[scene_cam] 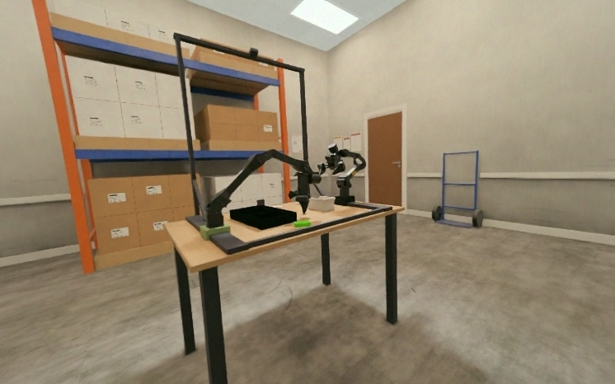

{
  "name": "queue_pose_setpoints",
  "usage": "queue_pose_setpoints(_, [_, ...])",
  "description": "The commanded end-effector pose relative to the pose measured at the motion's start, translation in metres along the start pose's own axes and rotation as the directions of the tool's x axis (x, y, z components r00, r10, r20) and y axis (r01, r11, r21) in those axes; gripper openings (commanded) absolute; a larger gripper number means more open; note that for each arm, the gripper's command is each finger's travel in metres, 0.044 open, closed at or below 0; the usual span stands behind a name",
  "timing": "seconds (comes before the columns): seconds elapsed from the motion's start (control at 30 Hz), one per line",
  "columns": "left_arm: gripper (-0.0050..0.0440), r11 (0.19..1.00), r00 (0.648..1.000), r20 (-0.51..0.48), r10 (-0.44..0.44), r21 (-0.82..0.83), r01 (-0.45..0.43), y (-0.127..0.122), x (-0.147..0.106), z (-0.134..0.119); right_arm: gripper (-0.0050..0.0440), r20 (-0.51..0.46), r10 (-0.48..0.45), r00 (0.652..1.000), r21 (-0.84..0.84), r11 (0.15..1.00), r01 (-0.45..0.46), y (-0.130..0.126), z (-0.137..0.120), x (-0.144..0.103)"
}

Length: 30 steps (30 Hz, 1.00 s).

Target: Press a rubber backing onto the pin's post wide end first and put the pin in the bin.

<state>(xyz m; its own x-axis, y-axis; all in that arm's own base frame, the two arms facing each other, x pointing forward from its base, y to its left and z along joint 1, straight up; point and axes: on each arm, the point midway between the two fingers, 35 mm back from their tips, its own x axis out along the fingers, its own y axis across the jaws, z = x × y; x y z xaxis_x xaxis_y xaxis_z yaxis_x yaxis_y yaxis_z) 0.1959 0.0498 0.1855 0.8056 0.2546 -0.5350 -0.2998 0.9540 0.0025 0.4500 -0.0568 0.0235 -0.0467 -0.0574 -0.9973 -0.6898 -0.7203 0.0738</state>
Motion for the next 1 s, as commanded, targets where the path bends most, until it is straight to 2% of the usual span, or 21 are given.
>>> queue_pose_setpoints(0.0, [0.044, 1.0, 1.0, 0.007, 0.008, -0.008, -0.008, 0.004, -0.003, -0.005, -0.005, 0.001, 0.001, 1.0, -0.026, 1.0, -0.001, -0.001, -0.014, -0.004])
queue_pose_setpoints(0.2, [0.044, 1.0, 1.0, 0.012, 0.008, -0.009, -0.008, 0.004, -0.004, -0.003, -0.005, 0.001, 0.002, 1.0, -0.027, 1.0, -0.002, -0.001, -0.015, -0.004])
queue_pose_setpoints(0.4, [0.044, 1.0, 1.0, 0.012, 0.006, -0.008, -0.006, 0.004, -0.004, -0.003, -0.005, 0.015, 0.013, 1.0, -0.028, 1.0, -0.012, 0.0, -0.011, 0.011])
queue_pose_setpoints(0.53, [0.044, 1.0, 1.0, 0.017, 0.004, -0.007, -0.004, 0.004, -0.005, 0.0, -0.005, 0.005, 0.005, 1.0, -0.027, 1.0, -0.005, 0.0, -0.012, 0.007])
queue_pose_setpoints(0.97, [0.044, 1.0, 1.0, 0.017, 0.004, -0.007, -0.004, 0.004, -0.005, 0.0, -0.005, 0.013, 0.011, 1.0, -0.027, 1.0, -0.011, -0.001, -0.01, 0.019])
